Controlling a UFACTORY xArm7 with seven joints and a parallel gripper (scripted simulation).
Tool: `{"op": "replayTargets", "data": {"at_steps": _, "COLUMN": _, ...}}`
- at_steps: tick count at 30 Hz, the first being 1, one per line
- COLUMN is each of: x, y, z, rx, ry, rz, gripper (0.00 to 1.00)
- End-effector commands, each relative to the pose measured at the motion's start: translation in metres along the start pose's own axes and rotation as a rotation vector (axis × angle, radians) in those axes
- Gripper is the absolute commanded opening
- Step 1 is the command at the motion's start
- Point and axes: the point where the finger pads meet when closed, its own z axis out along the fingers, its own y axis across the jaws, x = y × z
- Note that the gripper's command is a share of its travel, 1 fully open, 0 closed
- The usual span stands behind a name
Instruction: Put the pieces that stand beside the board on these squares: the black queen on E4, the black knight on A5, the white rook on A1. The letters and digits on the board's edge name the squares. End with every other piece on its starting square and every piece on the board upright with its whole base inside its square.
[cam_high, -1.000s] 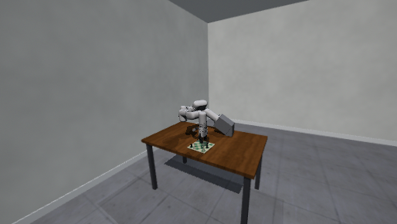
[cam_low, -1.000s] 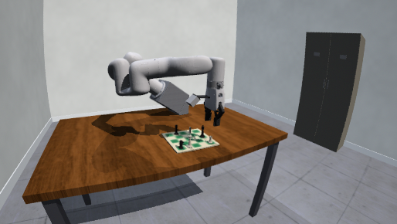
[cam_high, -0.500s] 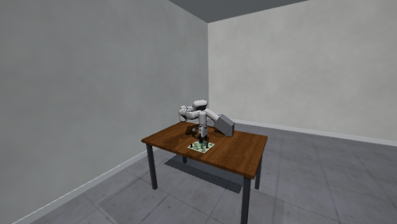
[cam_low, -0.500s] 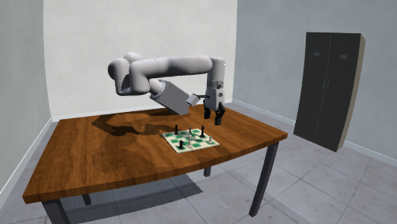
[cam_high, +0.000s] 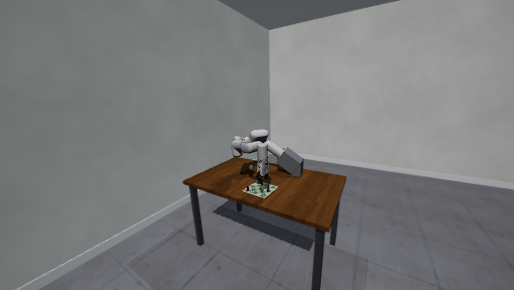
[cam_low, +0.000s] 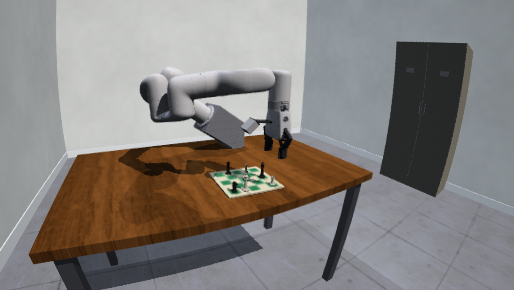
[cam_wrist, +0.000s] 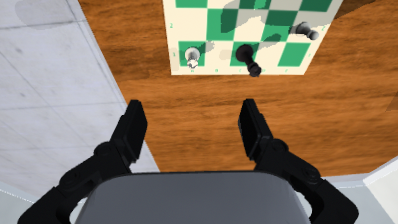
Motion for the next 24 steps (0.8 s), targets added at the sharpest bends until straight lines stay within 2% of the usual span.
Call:
{"op": "replayTargets", "data": {"at_steps": 1, "x": -0.001, "y": -0.001, "z": -0.024, "rx": 0.004, "ry": -0.004, "rz": 0.0, "gripper": 1.0}}
{"op": "replayTargets", "data": {"at_steps": 3, "x": -0.001, "y": -0.001, "z": -0.024, "rx": 0.004, "ry": -0.004, "rz": 0.0, "gripper": 1.0}}
{"op": "replayTargets", "data": {"at_steps": 13, "x": -0.001, "y": 0.0, "z": -0.061, "rx": 0.004, "ry": -0.004, "rz": 0.0, "gripper": 1.0}}
{"op": "replayTargets", "data": {"at_steps": 24, "x": -0.001, "y": 0.0, "z": -0.066, "rx": 0.004, "ry": -0.004, "rz": 0.0, "gripper": 1.0}}
